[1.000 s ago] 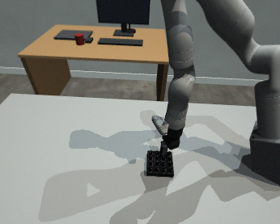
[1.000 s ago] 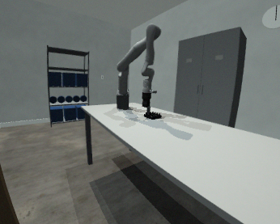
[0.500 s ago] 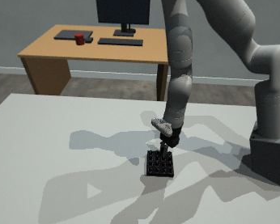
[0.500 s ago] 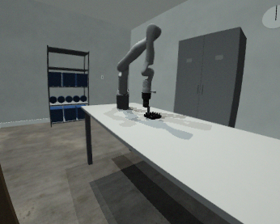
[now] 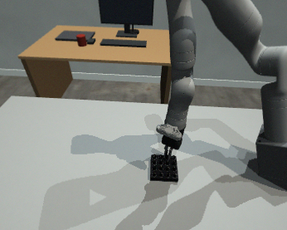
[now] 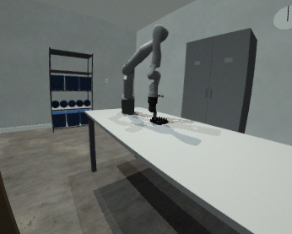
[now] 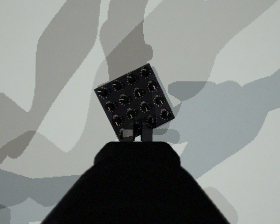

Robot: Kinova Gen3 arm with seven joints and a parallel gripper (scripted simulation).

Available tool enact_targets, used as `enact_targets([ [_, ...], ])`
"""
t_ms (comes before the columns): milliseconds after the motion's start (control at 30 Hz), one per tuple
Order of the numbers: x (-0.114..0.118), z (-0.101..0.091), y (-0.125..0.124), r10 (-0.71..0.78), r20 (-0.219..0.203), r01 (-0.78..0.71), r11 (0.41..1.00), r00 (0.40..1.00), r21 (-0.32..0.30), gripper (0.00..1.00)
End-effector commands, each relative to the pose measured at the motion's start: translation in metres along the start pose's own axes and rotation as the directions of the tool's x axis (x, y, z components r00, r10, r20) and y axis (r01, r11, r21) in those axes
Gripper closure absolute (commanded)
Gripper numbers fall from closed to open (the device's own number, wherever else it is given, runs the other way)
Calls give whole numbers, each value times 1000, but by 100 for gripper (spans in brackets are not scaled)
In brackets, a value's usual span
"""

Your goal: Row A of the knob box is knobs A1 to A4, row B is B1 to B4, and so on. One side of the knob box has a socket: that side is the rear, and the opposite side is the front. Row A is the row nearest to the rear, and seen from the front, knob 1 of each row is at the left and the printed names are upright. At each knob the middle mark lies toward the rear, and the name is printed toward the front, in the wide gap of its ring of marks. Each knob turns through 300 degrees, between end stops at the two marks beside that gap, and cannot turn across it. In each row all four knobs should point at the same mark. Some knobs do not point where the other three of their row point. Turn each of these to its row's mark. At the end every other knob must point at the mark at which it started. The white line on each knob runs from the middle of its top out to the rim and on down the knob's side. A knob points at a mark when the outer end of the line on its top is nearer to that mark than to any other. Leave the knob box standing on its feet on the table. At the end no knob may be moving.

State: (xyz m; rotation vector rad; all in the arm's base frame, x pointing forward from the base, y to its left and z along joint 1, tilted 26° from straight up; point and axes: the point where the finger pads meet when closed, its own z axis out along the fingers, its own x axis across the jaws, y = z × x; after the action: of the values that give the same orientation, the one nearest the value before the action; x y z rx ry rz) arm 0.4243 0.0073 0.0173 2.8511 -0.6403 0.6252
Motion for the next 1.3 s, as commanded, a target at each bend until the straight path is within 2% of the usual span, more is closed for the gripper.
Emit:
enact_targets([
  [0,0,0,-1,-48,0,48,999,999,0,70],
  [367,0,0,-1,-279,0,279,960,960,0,70],
  [867,0,0,-1,-435,0,435,901,901,0,70],
  [1267,0,0,-1,-474,0,474,881,881,0,70],
])
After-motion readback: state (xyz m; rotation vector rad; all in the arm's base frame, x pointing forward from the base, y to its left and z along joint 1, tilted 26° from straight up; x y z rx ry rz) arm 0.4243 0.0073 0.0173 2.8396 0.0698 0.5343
